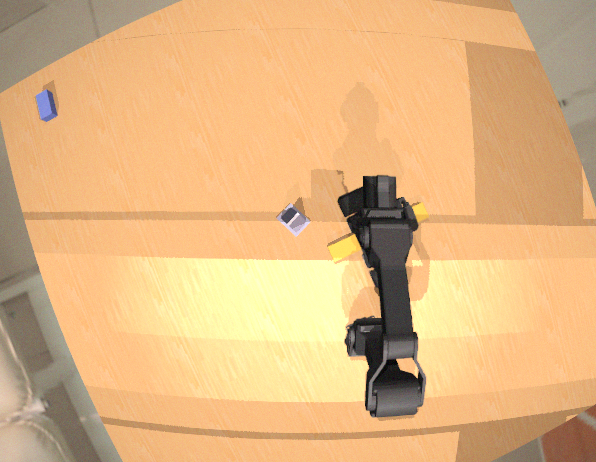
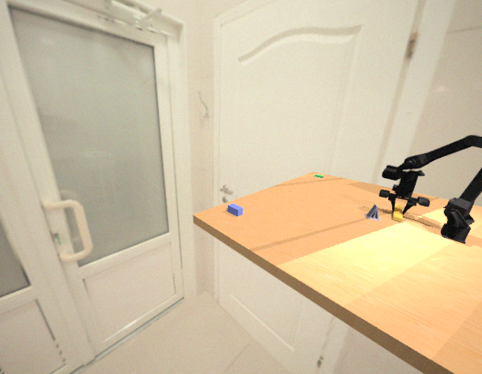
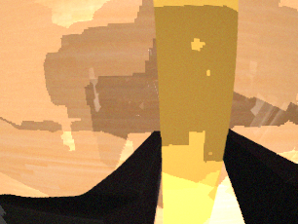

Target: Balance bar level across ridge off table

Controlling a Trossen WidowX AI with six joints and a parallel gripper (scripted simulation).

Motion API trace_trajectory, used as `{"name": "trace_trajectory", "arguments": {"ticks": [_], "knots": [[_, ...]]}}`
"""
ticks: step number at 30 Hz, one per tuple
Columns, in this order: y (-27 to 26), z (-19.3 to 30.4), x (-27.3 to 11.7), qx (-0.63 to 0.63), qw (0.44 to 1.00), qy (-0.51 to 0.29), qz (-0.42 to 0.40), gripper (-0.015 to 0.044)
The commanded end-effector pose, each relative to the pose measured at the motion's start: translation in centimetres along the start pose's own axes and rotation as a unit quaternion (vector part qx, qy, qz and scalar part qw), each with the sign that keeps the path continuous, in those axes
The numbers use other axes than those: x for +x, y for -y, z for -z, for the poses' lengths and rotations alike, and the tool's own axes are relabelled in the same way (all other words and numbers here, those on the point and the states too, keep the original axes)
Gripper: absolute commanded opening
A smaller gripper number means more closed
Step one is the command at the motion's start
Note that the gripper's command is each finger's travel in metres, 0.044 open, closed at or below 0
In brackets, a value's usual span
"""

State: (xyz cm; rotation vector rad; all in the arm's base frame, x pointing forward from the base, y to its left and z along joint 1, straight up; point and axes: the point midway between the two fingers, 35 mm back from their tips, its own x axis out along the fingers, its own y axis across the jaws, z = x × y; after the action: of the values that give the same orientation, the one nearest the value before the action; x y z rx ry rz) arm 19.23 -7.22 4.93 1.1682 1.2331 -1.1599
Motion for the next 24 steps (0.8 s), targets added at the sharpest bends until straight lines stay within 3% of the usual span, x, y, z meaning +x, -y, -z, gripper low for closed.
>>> {"name": "trace_trajectory", "arguments": {"ticks": [1,24], "knots": [[-0.5,-0.2,-1.2,0.0,1.0,0.003,-0.007,0.0],[-0.8,-0.3,-7.0,-0.001,1.0,0.004,-0.007,0.0]]}}
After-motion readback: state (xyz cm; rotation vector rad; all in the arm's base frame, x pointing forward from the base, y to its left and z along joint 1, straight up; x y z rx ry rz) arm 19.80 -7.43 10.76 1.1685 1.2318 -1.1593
